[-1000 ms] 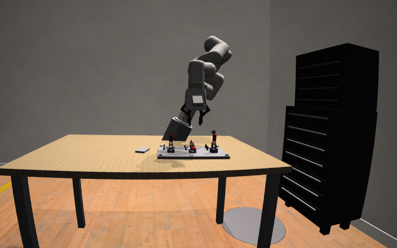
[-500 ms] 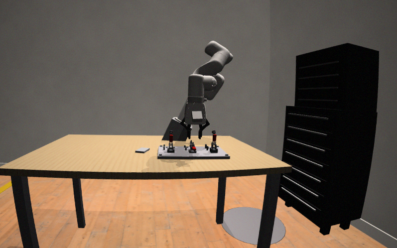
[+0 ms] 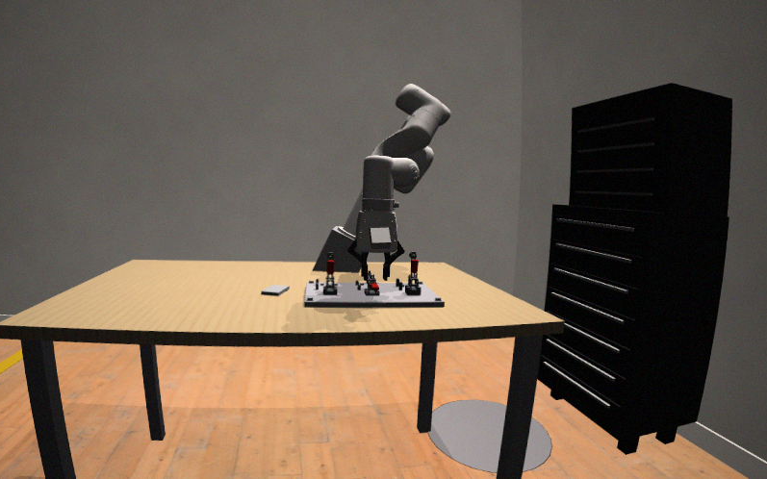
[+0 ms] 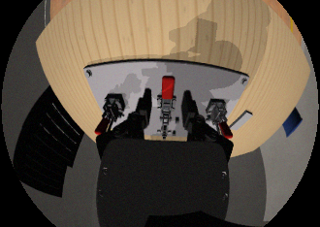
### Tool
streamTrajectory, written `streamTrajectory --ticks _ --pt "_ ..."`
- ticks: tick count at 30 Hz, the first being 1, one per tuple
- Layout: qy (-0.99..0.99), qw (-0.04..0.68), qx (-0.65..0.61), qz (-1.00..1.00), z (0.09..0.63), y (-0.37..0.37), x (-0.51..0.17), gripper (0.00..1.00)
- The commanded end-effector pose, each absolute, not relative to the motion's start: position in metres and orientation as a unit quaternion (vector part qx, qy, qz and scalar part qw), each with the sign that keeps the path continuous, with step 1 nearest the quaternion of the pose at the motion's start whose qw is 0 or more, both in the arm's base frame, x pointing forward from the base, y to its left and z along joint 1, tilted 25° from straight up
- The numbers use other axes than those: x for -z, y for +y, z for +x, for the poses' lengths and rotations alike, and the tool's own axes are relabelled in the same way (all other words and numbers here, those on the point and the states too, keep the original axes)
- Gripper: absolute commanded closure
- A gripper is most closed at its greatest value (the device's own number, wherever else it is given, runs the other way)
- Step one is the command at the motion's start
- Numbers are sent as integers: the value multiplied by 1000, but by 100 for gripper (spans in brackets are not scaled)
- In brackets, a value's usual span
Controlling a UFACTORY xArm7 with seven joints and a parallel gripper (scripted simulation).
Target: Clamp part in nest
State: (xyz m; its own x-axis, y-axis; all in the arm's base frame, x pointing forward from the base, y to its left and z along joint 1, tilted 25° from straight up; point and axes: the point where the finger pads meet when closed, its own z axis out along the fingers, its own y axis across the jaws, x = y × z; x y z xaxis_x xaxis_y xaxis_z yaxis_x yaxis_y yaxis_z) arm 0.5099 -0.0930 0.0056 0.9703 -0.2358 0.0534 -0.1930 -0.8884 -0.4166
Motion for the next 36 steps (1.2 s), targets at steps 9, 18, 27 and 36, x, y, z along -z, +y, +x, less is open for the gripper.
streamTrajectory --ticks 9,18,27,36 --pt "111 208 53 -970 511 -95 -6 53" --pt "111 208 53 -970 512 -94 -4 53" --pt "111 208 53 -970 515 -88 10 53" --pt "111 208 53 -970 518 -82 25 53"
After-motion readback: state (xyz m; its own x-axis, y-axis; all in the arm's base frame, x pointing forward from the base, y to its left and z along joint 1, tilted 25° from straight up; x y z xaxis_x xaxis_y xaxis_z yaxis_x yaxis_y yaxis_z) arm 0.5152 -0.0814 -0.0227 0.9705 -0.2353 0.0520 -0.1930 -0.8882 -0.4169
